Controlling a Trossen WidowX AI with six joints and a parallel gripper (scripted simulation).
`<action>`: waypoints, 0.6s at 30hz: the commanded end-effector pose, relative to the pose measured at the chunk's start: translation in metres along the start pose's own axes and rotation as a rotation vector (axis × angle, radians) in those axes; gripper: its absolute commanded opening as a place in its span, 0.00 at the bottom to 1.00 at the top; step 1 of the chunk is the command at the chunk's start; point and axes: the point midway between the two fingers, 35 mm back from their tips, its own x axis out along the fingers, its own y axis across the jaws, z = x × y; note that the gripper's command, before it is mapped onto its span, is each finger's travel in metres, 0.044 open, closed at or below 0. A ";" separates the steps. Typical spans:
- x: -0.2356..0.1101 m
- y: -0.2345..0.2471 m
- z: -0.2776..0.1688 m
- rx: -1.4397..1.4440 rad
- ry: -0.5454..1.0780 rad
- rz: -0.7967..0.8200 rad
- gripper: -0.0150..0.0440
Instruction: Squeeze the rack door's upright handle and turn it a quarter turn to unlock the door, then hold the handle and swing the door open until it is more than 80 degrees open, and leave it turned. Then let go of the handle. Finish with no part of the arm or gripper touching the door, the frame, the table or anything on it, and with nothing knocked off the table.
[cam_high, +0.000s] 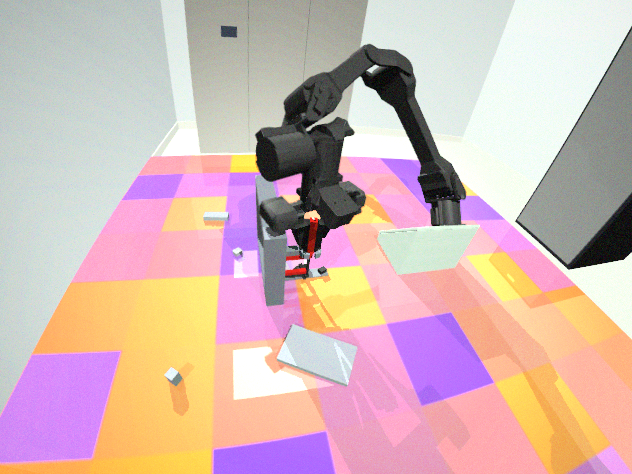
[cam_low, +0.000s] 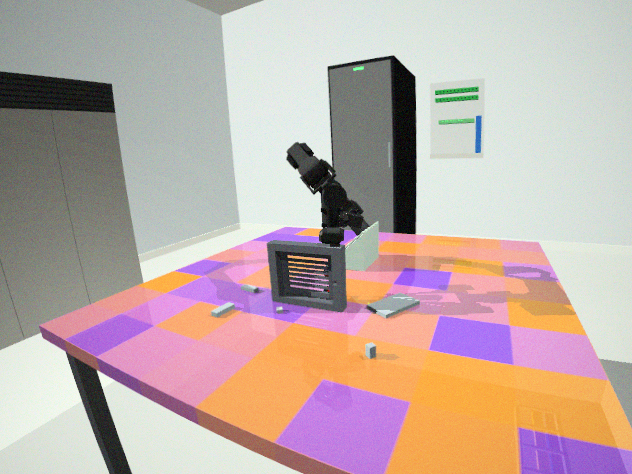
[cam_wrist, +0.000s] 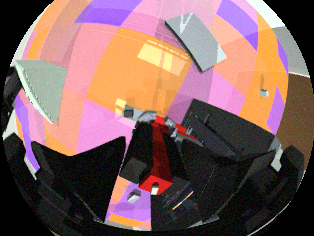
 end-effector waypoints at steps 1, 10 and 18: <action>0.000 0.000 0.000 0.028 0.002 0.000 0.76; 0.000 0.000 0.000 0.465 0.002 0.000 0.76; 0.000 0.000 0.000 0.862 0.002 -0.001 0.76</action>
